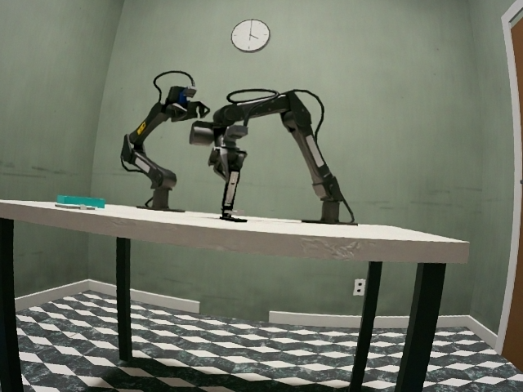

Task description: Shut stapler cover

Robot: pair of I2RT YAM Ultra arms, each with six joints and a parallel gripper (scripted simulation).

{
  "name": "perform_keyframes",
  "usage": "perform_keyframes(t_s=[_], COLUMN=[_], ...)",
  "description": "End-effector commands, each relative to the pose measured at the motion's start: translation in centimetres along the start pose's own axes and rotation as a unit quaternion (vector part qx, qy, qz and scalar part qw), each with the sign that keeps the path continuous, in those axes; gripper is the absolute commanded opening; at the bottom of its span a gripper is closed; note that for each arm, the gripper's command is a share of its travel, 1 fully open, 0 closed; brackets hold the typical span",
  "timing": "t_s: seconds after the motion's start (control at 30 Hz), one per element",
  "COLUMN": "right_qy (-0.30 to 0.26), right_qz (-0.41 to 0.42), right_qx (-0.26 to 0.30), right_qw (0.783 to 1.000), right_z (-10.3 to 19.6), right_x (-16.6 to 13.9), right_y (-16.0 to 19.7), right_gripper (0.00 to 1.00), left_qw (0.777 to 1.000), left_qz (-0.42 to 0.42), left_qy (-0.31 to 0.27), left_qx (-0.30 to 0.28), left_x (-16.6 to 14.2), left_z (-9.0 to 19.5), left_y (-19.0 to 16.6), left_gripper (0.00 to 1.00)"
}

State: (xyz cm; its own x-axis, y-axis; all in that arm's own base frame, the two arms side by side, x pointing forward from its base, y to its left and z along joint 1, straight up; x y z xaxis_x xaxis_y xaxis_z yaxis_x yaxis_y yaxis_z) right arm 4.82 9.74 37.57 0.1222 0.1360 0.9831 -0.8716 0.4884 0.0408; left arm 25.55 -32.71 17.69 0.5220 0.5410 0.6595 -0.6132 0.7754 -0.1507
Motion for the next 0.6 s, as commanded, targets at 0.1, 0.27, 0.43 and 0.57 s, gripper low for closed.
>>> perform_keyframes(t_s=[0.1, 0.27, 0.43, 0.57], right_qy=[0.000, 0.000, 0.000, 0.000], right_qz=[0.001, 0.001, 0.001, 0.001], right_qx=[0.001, 0.001, 0.001, 0.001], right_qw=[1.000, 1.000, 1.000, 1.000], right_z=[0.4, 0.4, 0.4, 0.4], right_x=[0.3, 0.3, 0.3, 0.3], right_y=[0.0, 0.0, 0.0, 0.0], right_gripper=[1.00, 1.00, 1.00, 1.00], left_qw=[0.999, 0.998, 0.995, 0.992], left_qz=[0.012, 0.012, 0.004, 0.003], left_qy=[0.049, 0.068, 0.100, 0.126], left_qx=[-0.006, -0.002, 0.014, 0.020], left_x=[2.8, 3.2, 3.7, 4.3], left_z=[0.5, 0.2, -0.7, -1.3], left_y=[-0.6, -0.7, -0.7, -0.8], left_gripper=[0.00, 0.00, 0.00, 0.00])
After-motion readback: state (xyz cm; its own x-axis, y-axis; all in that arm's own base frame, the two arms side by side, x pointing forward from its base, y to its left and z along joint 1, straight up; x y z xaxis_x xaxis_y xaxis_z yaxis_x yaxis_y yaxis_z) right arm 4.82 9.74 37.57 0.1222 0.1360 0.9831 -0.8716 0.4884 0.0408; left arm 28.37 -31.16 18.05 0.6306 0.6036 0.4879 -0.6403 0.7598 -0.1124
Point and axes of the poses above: on each arm, the point where the finger pads meet when closed, its own z axis back along the fingers, its own y axis across the jaws, x = y × z, the point moved 9 cm from there along z, back along the fingers, and after that the axes turned 14 degrees about z, right-handed, at the moved point
